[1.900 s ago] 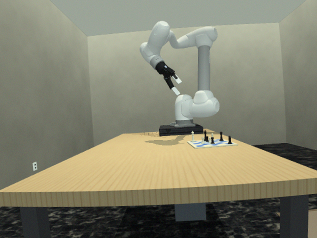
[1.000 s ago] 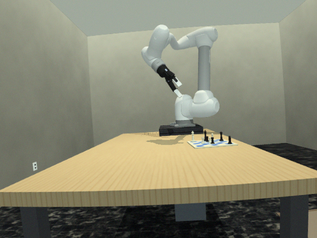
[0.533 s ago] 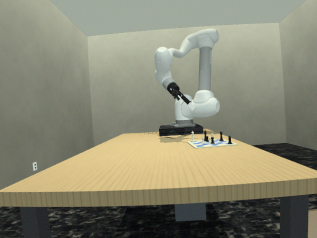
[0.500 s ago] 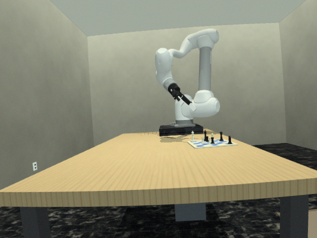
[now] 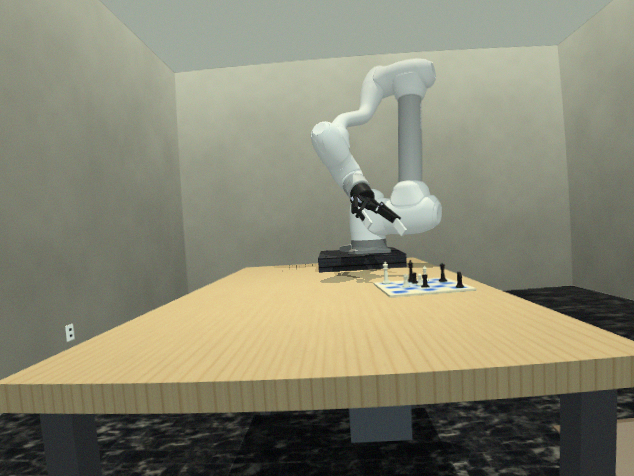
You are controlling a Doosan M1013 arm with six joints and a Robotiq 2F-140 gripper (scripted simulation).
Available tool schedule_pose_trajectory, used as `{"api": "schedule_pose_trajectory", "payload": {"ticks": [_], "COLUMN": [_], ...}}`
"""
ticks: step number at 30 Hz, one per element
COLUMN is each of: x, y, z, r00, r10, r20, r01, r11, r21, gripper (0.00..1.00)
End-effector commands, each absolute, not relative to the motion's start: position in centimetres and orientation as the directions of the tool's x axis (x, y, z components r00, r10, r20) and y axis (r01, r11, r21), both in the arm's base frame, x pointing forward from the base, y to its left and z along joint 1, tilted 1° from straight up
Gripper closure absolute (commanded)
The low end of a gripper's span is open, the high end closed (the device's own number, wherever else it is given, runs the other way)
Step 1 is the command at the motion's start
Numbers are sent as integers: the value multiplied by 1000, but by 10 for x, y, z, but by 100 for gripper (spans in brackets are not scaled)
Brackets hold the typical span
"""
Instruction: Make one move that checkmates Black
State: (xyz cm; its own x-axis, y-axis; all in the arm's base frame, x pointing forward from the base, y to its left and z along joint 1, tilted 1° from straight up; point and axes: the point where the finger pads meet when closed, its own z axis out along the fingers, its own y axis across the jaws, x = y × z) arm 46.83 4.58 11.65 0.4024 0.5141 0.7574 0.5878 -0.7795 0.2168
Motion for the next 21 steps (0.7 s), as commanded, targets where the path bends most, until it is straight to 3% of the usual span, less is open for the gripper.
{"api": "schedule_pose_trajectory", "payload": {"ticks": [1, 21], "x": [472, 472], "y": [52, 72], "z": [109, 73], "r00": [411, 490], "r10": [478, 322], "r20": [776, 810], "r01": [542, 381], "r11": [-813, -915], "r21": [214, 134], "gripper": [0, 0]}}
